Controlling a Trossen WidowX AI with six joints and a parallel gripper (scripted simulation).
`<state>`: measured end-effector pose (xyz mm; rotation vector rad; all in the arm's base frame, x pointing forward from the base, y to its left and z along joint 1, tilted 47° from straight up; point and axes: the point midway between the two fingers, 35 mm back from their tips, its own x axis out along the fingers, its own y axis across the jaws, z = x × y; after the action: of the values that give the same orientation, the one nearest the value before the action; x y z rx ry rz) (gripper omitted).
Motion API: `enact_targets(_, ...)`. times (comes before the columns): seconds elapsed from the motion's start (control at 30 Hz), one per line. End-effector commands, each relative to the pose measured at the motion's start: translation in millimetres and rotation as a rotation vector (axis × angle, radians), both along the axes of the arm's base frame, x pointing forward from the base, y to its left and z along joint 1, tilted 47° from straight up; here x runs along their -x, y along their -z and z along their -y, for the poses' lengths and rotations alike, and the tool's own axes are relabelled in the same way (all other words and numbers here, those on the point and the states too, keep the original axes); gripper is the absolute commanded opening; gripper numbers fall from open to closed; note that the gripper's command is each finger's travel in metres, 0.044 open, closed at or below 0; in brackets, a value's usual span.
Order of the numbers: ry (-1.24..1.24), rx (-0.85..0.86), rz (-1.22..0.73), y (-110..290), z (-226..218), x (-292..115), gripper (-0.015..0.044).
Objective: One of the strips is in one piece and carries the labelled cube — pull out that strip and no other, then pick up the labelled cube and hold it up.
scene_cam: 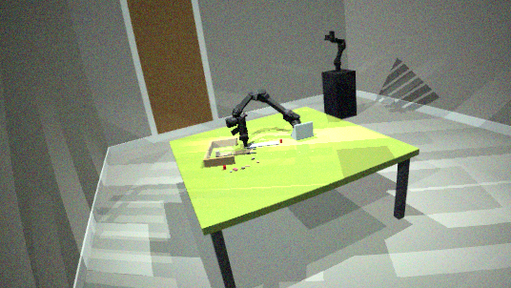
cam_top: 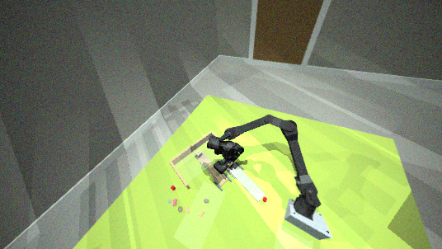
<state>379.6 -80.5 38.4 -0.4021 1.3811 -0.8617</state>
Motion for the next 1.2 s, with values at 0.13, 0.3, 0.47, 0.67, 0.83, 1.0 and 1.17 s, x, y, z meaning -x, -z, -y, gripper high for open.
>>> enact_targets(0.13, -0.002, 0.000, 0.001, 0, -1, 0, 0.0125)
enact_targets(0.3, -0.002, 0.000, 0.001, 0, -1, 0, 0.0072)
enact_targets(0.47, -0.004, -0.001, -0.001, -5, -12, 12, 0.0000)
enact_targets(0.67, -0.007, 0.000, -0.005, -16, -35, 43, 0.0000)
enact_targets(0.83, -0.009, 0.003, -0.007, -20, -43, 57, 0.0000)
enact_targets(1.0, -0.009, 0.002, -0.008, -19, -45, 66, 0.0000)
enact_targets(1.17, -0.009, 0.002, -0.009, -17, -48, 82, 0.0000)
